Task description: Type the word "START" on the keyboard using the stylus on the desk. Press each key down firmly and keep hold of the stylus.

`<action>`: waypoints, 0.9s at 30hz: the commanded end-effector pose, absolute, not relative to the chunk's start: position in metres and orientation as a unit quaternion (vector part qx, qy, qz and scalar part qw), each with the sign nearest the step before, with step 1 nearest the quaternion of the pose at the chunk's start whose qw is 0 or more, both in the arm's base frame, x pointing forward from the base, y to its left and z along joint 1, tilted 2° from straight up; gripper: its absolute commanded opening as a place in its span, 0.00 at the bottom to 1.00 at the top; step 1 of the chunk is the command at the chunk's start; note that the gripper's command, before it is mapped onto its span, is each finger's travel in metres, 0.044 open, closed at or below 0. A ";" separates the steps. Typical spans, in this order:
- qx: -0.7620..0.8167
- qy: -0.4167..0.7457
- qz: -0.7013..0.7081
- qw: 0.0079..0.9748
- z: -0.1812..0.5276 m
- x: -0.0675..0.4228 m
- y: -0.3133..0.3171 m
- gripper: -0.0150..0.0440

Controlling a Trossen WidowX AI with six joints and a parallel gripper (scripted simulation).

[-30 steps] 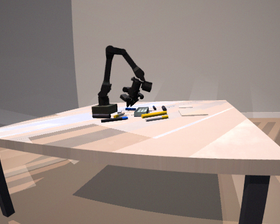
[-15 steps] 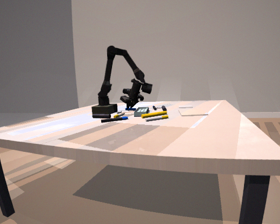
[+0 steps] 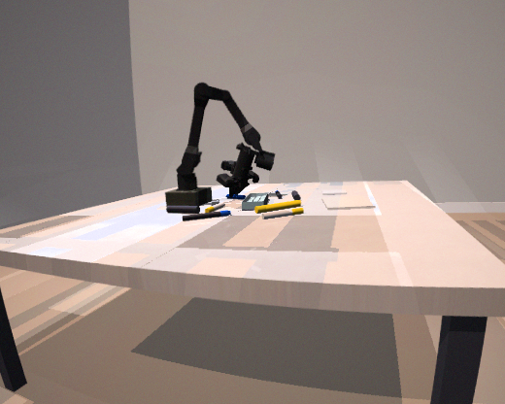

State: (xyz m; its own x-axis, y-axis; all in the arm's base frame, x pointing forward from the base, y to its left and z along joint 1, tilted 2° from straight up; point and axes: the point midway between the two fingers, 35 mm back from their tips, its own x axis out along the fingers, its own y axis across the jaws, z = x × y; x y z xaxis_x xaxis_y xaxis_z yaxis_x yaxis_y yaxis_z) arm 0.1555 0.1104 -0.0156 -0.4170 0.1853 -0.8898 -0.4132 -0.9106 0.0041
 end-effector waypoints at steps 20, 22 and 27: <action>-0.509 0.112 0.834 0.179 0.035 0.154 0.112 0.25; -0.509 0.112 0.834 0.179 0.035 0.154 0.112 0.25; -0.523 0.165 0.819 0.168 0.029 0.160 0.102 0.25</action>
State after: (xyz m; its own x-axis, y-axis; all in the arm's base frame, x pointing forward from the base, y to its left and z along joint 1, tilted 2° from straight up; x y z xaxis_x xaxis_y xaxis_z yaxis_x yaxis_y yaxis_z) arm 0.1556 0.1085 0.0307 -0.4077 0.1600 -0.8990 -0.4225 -0.9058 0.0304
